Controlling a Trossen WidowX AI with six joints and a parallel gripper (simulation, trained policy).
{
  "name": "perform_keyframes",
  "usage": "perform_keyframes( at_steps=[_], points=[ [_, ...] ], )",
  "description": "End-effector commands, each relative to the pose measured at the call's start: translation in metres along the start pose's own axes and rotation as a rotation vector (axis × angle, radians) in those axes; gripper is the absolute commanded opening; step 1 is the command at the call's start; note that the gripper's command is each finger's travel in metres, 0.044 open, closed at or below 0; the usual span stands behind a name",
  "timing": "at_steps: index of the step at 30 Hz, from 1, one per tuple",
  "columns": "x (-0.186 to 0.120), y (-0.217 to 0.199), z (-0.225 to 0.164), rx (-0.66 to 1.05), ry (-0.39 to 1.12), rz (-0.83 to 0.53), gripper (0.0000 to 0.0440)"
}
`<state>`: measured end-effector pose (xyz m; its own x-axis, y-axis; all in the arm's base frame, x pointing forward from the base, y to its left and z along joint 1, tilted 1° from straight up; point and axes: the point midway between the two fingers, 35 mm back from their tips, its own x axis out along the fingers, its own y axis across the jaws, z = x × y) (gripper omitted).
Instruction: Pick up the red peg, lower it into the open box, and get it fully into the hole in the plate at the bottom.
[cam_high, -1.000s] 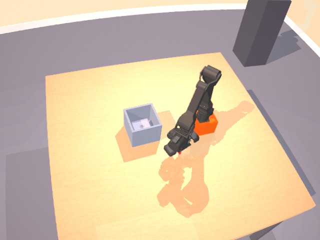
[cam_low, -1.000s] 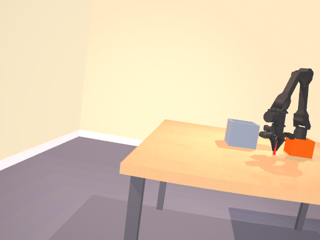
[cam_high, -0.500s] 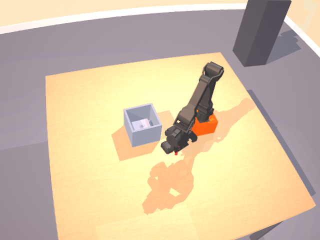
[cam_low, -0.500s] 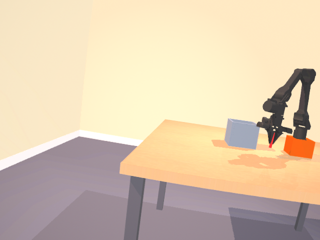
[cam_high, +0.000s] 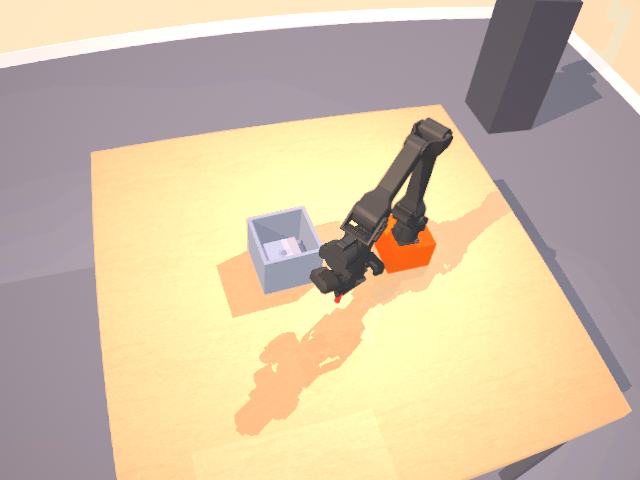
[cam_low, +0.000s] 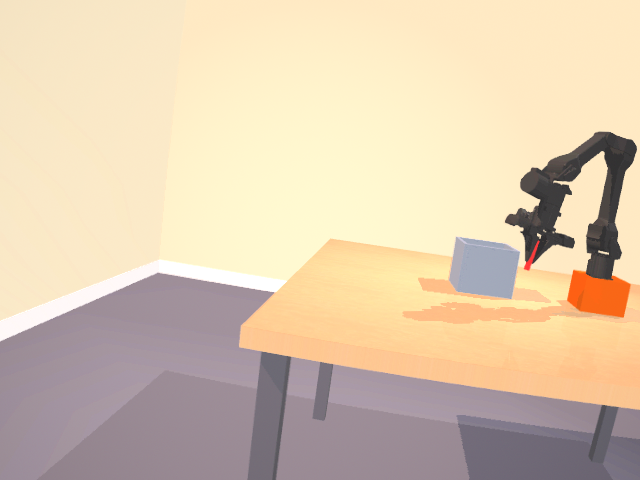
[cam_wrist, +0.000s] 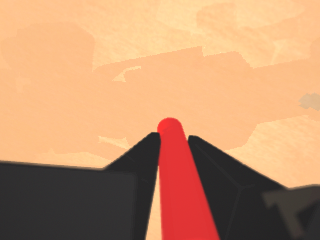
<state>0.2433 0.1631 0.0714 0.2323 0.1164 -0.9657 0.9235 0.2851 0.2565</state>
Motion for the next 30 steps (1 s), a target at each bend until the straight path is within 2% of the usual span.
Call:
perform_keyframes(
  at_steps=[1, 13, 30],
  points=[
    [-0.012, 0.011, 0.008, -0.009, -0.013, 0.027, 0.0],
    [-0.045, 0.033, 0.048, -0.01, -0.078, 0.056, 0.0],
    [-0.057, 0.034, 0.111, 0.025, -0.161, 0.011, 0.0]
  ],
)
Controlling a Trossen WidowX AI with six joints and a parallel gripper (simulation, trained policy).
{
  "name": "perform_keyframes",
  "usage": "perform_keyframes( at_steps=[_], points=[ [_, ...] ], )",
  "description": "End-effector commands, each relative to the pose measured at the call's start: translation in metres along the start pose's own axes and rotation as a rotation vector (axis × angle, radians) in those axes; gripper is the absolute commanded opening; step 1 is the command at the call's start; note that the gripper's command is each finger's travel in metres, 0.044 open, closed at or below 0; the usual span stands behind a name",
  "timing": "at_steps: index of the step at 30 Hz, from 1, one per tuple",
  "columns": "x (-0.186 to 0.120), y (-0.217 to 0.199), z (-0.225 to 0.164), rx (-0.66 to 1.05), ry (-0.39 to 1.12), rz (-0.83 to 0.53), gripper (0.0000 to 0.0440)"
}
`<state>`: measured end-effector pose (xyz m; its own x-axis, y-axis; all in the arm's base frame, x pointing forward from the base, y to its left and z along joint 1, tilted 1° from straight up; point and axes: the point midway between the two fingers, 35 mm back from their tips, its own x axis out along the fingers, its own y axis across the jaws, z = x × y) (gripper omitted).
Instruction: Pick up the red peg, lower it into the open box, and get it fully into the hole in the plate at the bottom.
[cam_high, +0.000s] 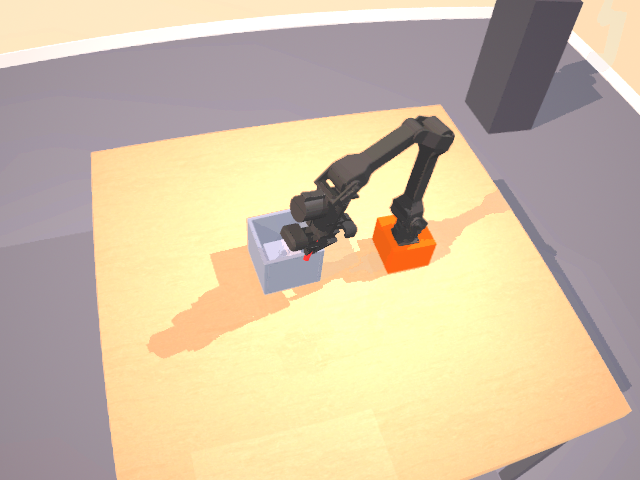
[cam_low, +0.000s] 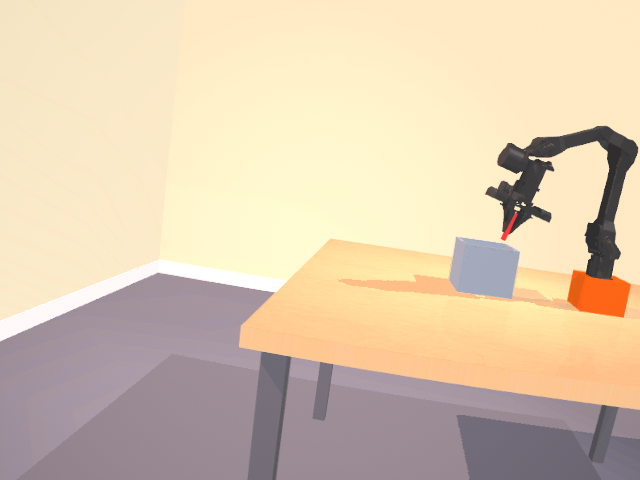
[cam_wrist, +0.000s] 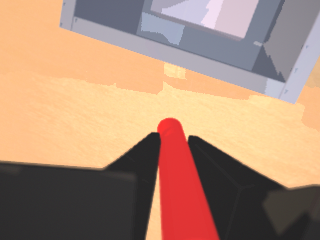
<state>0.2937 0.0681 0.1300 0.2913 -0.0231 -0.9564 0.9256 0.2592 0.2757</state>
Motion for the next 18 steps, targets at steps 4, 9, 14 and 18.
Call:
perform_keyframes(
  at_steps=[4, 9, 14, 18],
  points=[
    [0.002, -0.001, 0.02, 0.004, -0.021, -0.027, 0.0],
    [0.005, -0.003, 0.034, 0.009, -0.029, -0.051, 0.0],
    [0.009, -0.005, 0.046, 0.011, -0.031, -0.075, 0.0],
    [0.013, -0.006, 0.055, 0.011, -0.03, -0.092, 0.0]
  ],
)
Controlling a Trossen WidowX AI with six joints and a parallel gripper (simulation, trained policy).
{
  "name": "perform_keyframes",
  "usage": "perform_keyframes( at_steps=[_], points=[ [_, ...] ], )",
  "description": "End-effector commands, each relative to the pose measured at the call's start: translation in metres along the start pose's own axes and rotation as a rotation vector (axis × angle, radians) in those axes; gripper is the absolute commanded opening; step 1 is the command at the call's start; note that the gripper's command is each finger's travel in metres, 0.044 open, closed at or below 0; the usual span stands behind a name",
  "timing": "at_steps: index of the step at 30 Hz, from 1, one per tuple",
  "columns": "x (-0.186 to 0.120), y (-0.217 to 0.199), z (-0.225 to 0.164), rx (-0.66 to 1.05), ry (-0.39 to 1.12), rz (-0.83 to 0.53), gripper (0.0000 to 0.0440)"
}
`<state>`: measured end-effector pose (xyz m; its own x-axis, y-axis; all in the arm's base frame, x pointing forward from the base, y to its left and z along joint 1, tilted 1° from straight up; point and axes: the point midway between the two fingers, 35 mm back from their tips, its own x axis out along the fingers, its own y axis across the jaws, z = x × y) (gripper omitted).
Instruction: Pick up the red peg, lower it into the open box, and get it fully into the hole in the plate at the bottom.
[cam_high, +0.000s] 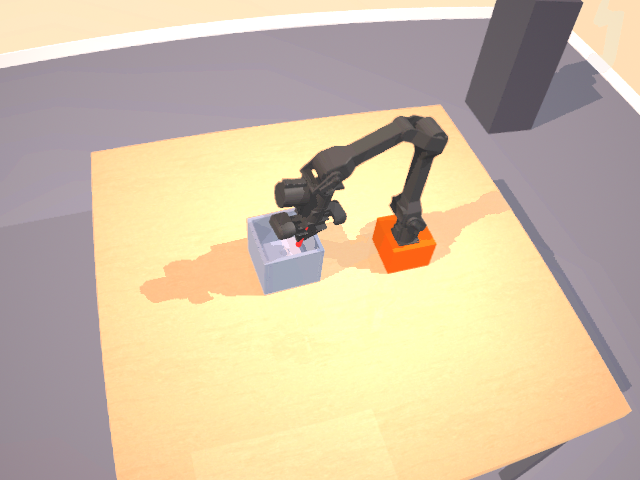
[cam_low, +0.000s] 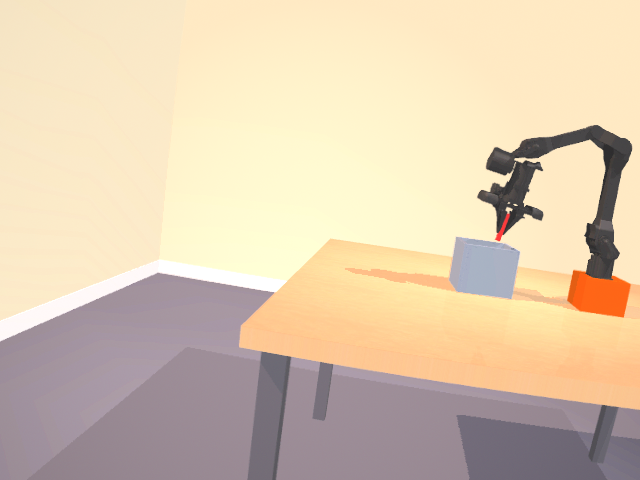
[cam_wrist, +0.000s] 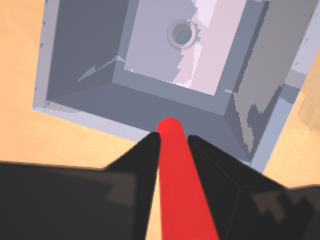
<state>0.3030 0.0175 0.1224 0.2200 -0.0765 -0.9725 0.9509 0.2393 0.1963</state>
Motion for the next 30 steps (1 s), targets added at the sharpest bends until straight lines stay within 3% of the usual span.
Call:
perform_keyframes(
  at_steps=[1, 30],
  points=[
    [0.003, 0.0, 0.007, -0.005, 0.004, -0.012, 0.0],
    [0.066, -0.004, 0.045, -0.01, 0.047, -0.081, 0.0]
  ],
)
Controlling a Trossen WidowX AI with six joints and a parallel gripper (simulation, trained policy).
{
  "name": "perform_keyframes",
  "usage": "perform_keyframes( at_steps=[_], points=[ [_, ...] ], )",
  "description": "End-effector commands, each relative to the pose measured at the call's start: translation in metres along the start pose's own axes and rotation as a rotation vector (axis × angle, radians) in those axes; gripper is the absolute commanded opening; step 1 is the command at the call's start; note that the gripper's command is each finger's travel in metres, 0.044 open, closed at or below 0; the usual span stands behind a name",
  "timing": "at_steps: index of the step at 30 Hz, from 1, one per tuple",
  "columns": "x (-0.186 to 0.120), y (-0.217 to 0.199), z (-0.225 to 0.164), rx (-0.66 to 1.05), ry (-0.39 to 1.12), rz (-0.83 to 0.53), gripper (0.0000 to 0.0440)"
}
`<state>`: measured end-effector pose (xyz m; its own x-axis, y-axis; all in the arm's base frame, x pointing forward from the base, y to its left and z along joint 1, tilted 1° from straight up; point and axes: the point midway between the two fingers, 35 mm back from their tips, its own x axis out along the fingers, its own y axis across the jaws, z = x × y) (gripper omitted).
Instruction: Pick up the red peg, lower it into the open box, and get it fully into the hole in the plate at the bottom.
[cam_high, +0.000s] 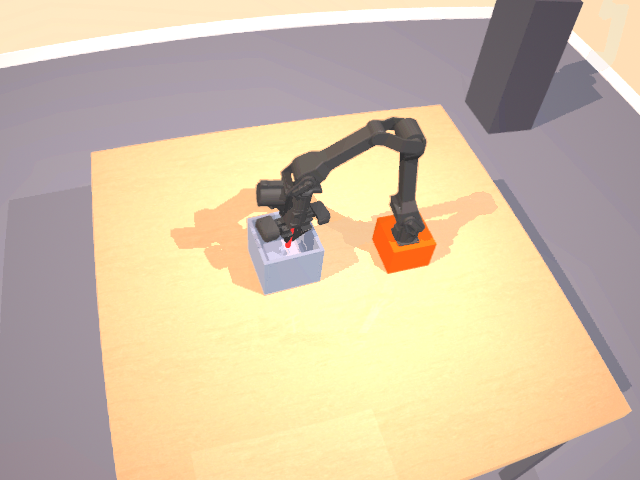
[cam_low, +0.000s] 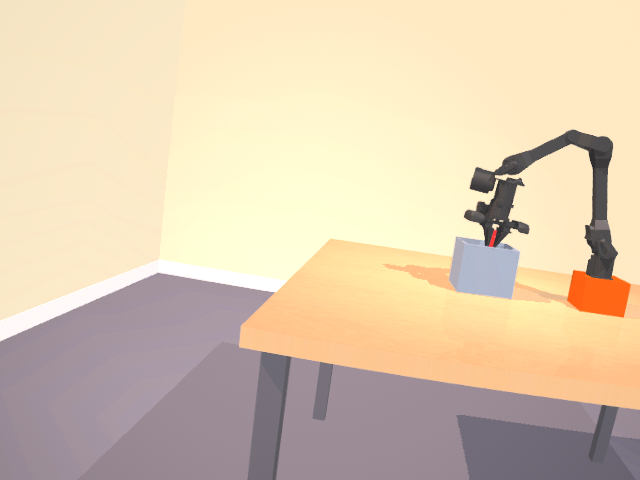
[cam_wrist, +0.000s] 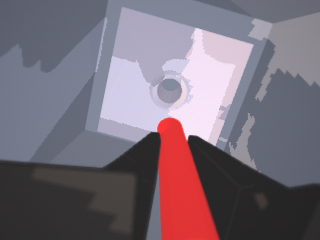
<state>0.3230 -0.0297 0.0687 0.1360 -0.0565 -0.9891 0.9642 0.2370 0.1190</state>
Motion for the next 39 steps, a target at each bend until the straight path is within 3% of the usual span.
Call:
perform_keyframes(
  at_steps=[1, 16, 23, 39],
  points=[
    [0.008, 0.0, 0.003, -0.008, 0.008, -0.003, 0.0],
    [0.04, 0.001, 0.01, -0.055, 0.019, -0.03, 0.0003],
    [0.05, 0.0, 0.011, -0.078, 0.028, -0.058, 0.0104],
    [0.031, 0.011, 0.011, -0.026, 0.213, -0.04, 0.0156]
  ],
)
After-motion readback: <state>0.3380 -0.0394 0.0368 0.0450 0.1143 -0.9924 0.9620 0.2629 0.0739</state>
